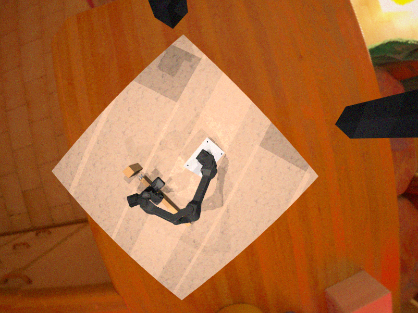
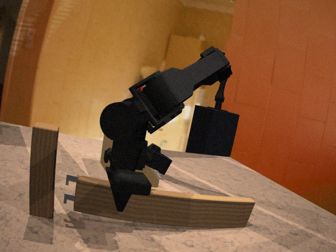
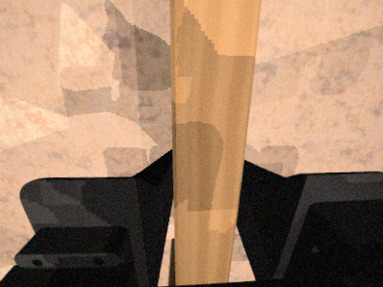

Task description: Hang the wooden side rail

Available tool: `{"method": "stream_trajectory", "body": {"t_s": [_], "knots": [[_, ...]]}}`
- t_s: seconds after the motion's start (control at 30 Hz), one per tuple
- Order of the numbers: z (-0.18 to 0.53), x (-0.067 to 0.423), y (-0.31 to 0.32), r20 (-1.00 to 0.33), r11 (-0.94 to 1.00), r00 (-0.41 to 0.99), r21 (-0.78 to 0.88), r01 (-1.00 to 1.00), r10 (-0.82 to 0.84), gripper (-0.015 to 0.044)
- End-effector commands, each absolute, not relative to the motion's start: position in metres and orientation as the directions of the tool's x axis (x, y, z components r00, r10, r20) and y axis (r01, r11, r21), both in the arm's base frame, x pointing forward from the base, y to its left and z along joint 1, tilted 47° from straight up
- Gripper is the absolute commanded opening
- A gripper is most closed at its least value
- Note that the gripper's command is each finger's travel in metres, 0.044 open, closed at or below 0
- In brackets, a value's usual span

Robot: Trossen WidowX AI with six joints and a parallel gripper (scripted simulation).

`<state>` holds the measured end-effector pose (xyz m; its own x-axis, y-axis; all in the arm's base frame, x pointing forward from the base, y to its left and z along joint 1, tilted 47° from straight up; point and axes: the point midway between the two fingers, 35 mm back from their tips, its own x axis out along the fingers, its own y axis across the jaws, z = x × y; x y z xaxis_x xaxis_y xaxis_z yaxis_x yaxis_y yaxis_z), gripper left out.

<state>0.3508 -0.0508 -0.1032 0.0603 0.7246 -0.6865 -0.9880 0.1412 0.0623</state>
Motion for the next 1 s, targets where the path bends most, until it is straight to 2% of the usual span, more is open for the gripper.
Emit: {"method": "stream_trajectory", "body": {"t_s": [0.0,0.97], "knots": [[-0.1031,0.3512,-0.0546,-0.688,0.146,0.067,0.057,-0.988,0.722,0.0000],[-0.1050,0.3505,-0.0569,-0.688,0.146,0.067,0.057,-0.988,0.722,0.0000]]}}
